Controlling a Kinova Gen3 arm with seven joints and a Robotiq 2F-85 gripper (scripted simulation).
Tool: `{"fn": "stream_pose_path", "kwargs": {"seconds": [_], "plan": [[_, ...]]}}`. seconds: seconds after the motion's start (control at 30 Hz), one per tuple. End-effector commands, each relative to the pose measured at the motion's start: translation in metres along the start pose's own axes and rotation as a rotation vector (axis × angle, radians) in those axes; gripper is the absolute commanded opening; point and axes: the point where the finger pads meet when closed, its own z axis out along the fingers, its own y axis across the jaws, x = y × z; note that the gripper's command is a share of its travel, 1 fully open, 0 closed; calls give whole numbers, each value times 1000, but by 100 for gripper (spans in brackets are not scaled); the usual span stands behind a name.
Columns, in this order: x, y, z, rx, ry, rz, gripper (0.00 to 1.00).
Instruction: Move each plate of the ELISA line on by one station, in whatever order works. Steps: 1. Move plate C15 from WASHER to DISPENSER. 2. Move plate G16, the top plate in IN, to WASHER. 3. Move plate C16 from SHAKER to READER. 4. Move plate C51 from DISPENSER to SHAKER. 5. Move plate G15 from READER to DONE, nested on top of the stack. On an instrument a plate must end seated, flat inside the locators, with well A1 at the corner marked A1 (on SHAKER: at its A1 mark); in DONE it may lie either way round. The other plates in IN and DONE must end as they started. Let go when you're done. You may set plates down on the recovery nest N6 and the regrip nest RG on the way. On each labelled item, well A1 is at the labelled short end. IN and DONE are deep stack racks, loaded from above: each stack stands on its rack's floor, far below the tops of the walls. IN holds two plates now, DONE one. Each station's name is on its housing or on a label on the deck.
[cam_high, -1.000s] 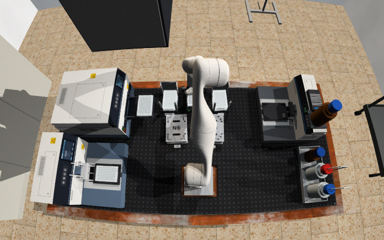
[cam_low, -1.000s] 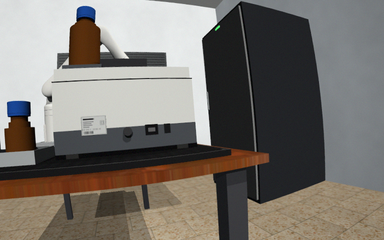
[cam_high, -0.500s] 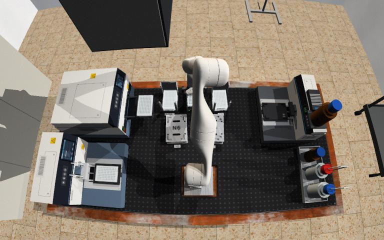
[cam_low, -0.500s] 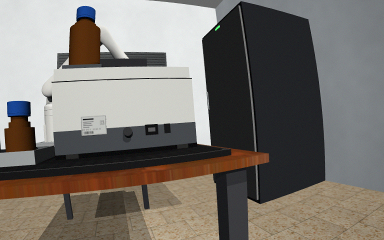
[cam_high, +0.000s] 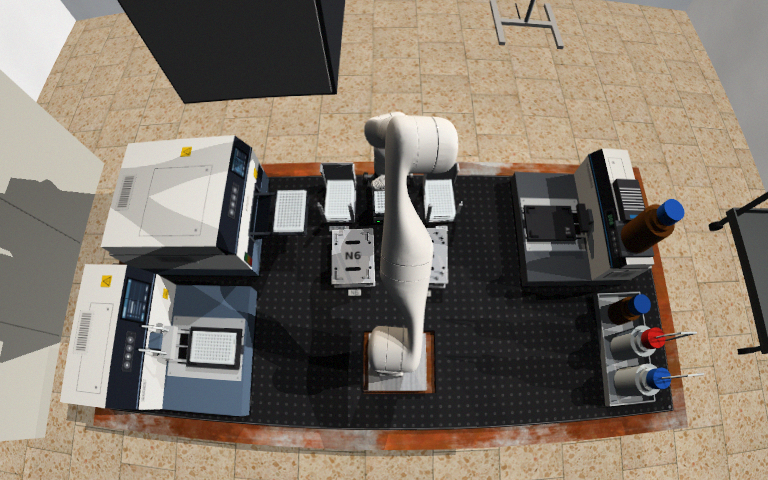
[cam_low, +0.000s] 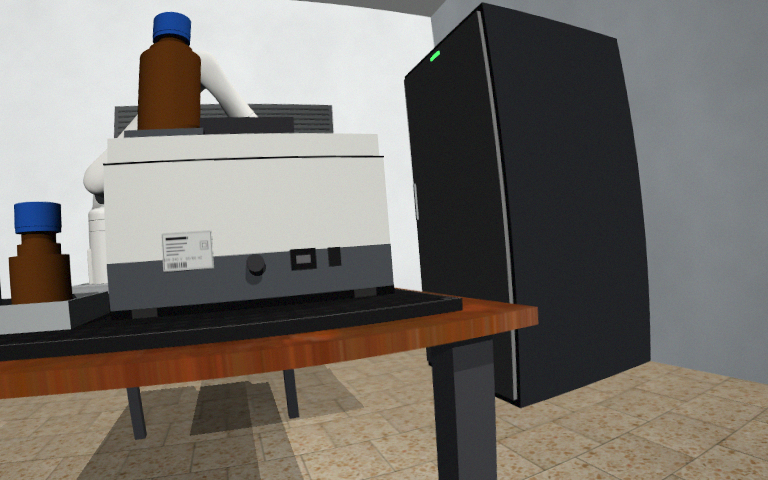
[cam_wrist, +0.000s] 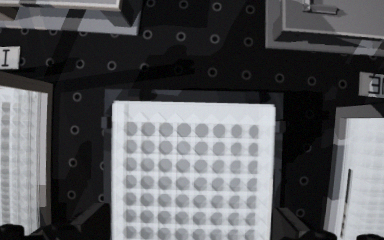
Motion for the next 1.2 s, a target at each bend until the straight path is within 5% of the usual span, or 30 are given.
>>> {"fn": "stream_pose_path", "kwargs": {"seconds": [0.0, 1.17], "plan": [[-1, 0, -1, 0, -2, 0, 100], [-1, 0, -35, 0, -2, 0, 100]]}}
